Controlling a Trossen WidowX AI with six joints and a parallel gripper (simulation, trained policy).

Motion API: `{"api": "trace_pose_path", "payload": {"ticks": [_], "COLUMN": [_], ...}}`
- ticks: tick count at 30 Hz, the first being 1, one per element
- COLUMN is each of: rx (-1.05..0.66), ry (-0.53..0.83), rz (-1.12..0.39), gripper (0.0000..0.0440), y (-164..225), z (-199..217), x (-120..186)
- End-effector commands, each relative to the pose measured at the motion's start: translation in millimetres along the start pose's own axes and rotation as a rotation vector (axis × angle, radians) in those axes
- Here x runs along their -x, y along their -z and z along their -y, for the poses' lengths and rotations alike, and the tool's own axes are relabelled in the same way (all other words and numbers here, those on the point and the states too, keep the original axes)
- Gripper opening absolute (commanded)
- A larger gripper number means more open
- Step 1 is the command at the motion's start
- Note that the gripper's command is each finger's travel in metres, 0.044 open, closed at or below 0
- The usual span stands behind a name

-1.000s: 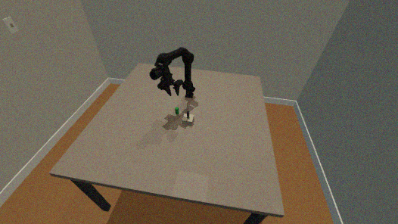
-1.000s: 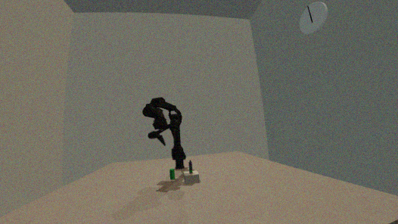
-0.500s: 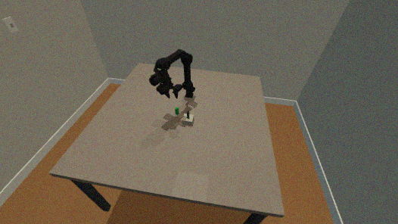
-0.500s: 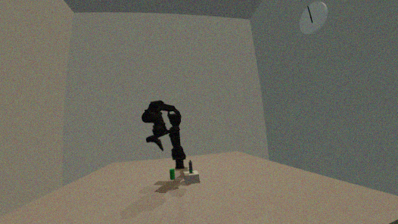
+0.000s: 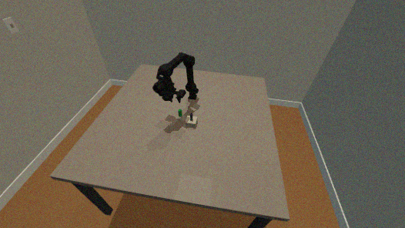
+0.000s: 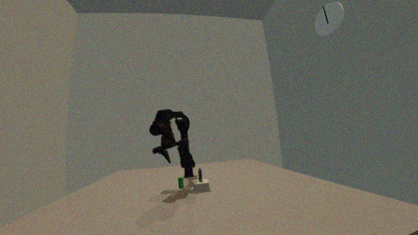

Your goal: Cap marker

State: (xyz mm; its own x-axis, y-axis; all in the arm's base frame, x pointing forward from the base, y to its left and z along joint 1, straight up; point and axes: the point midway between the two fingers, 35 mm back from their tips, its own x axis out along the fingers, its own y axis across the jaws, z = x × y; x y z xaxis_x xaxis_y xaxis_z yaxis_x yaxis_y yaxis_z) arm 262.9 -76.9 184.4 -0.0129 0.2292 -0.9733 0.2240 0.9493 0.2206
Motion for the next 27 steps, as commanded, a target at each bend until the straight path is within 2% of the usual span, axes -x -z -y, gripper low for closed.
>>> {"api": "trace_pose_path", "payload": {"ticks": [1,27], "rx": [0.017,0.109], "ry": [0.020,0.116], "rz": [-0.029,-0.158], "gripper": [0.0304,0.0299], "y": [1,8], "z": [3,7], "x": [-8,-57]}}
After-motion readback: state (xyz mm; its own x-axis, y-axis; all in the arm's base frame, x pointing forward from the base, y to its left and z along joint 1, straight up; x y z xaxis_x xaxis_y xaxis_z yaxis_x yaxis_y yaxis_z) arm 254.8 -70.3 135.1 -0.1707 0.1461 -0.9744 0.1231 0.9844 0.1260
